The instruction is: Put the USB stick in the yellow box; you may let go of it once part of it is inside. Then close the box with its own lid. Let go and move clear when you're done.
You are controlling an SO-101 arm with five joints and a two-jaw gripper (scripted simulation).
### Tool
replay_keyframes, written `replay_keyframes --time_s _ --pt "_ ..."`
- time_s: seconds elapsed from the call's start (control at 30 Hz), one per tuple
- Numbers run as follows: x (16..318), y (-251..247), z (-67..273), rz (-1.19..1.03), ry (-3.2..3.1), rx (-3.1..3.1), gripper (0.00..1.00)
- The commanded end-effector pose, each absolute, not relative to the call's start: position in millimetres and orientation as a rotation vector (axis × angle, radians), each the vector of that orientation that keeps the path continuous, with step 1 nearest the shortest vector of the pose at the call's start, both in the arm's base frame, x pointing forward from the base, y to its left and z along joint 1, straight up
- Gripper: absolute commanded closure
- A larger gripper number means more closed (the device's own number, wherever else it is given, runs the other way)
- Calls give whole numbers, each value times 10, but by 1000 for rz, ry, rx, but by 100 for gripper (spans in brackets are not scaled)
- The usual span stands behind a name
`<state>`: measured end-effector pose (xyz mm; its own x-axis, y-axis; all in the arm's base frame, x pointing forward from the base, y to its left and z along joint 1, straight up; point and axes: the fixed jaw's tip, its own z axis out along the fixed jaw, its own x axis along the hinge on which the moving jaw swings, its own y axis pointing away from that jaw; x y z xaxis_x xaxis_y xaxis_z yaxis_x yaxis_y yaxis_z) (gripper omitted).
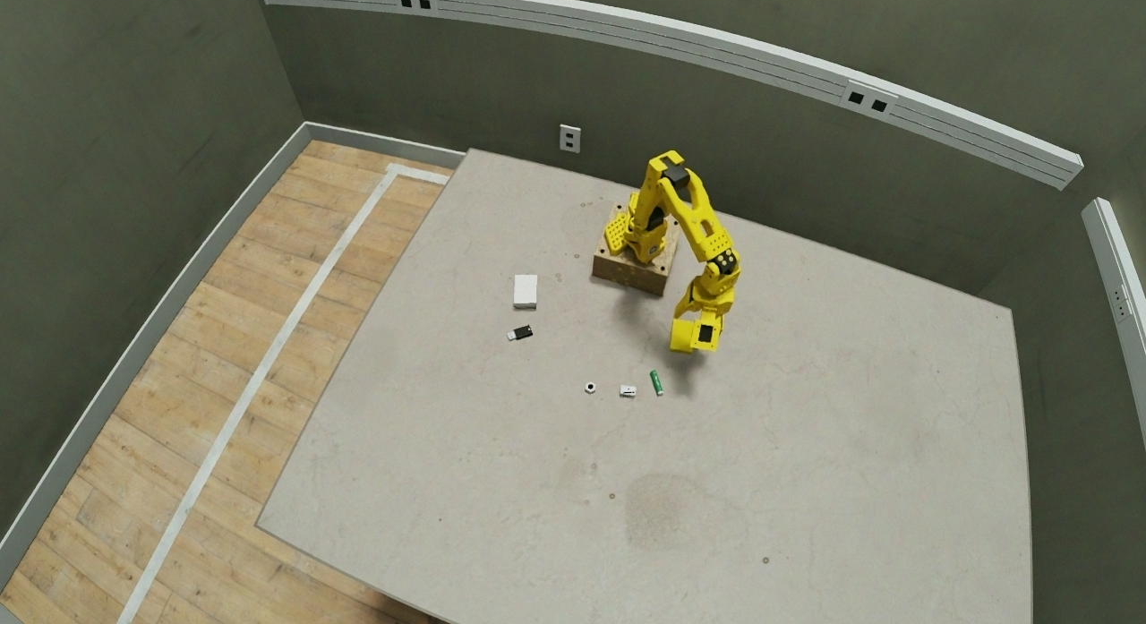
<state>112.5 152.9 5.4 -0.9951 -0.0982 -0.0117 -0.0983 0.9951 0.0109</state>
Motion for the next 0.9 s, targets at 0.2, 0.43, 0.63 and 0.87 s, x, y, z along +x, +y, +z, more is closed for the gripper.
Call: replay_keyframes --time_s 0.2,0.43,0.63,0.87 --pt "1115 1503 34 9 3133 -159 70" --pt "1109 1496 25 9 3133 -159 70" --pt "1101 1487 14 9 3133 -159 70" --pt "1101 1486 14 9 3133 -159 70"
